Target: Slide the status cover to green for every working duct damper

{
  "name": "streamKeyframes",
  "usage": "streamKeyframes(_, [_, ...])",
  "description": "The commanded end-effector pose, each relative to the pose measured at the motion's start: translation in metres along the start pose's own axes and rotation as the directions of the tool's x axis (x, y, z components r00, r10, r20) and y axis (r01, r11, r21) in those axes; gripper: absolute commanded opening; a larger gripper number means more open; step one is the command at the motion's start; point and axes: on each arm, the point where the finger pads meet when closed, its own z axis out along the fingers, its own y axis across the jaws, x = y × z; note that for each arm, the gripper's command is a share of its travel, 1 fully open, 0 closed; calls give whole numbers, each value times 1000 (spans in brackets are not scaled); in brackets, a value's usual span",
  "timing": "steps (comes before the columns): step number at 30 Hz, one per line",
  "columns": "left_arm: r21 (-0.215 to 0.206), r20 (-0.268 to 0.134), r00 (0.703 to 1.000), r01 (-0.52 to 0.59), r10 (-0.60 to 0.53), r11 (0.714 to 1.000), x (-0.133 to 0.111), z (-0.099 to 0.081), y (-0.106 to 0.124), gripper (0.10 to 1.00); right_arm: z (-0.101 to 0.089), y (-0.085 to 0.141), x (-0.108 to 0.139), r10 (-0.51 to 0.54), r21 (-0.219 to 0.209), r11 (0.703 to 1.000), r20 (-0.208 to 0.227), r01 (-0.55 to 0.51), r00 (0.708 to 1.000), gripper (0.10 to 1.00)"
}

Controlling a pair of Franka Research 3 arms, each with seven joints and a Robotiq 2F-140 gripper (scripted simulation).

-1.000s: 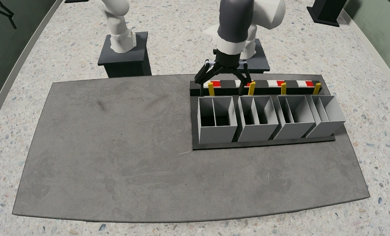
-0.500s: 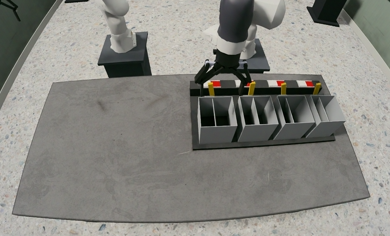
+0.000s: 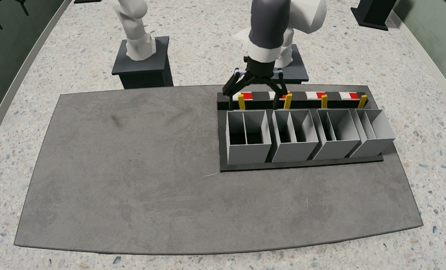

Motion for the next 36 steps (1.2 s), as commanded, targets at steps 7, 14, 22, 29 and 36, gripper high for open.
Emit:
streamKeyframes(7, [-1, 4, 1000, 4, -4, 1000, -1, -1, 0, 1000, -9, 40, 24, 44, -30, 999, -30, -44, 999, 1000])
streamKeyframes(14, [-1, 4, 1000, 4, -4, 1000, -1, -1, 0, 1000, -13, 60, 35, 67, -43, 997, -43, -69, 997, 1000])
streamKeyframes(22, [-1, 4, 1000, 4, -4, 1000, -1, -1, 0, 1000, -21, 98, 52, 109, -67, 991, -67, -114, 992, 1000])
streamKeyframes(29, [-1, 4, 1000, 4, -4, 1000, -1, -1, 0, 1000, -23, 110, 57, 122, -74, 989, -74, -128, 990, 1000])
streamKeyframes(36, [0, 0, 1000, 0, 0, 1000, 0, 0, 0, 1000, -23, 110, 57, 122, -74, 989, -74, -128, 990, 1000])
